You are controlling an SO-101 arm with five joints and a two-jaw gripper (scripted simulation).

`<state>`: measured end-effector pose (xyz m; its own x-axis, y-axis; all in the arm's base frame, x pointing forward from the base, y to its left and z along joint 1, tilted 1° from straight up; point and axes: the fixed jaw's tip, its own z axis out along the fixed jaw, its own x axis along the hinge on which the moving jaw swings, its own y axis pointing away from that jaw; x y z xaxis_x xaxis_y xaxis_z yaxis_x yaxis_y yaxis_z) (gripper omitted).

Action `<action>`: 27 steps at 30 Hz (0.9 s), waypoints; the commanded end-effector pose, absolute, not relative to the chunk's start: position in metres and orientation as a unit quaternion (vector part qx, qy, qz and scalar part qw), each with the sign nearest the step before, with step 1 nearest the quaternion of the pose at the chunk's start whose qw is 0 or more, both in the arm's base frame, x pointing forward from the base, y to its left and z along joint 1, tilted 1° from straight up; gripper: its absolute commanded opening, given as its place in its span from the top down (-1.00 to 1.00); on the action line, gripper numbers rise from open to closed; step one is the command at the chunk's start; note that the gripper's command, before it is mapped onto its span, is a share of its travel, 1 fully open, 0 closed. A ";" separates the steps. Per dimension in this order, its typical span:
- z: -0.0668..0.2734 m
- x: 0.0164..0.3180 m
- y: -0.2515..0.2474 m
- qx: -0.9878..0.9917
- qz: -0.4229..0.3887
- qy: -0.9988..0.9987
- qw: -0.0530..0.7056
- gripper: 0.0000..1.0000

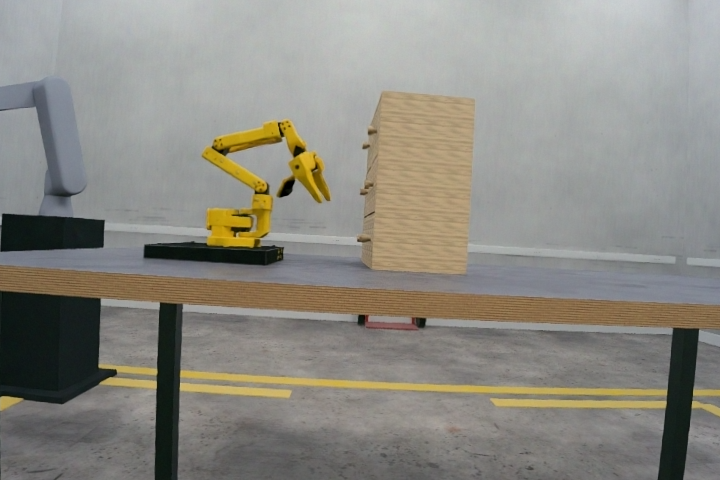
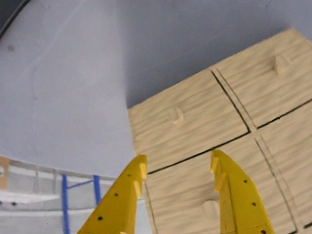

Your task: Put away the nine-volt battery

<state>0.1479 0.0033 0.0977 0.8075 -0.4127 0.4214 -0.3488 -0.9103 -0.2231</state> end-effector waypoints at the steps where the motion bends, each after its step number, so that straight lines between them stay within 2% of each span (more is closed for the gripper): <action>1: 0.100 0.148 0.003 -0.935 -0.239 0.249 0.080 0.57; 27: 0.099 0.145 0.003 -0.824 -0.209 0.507 0.142 0.57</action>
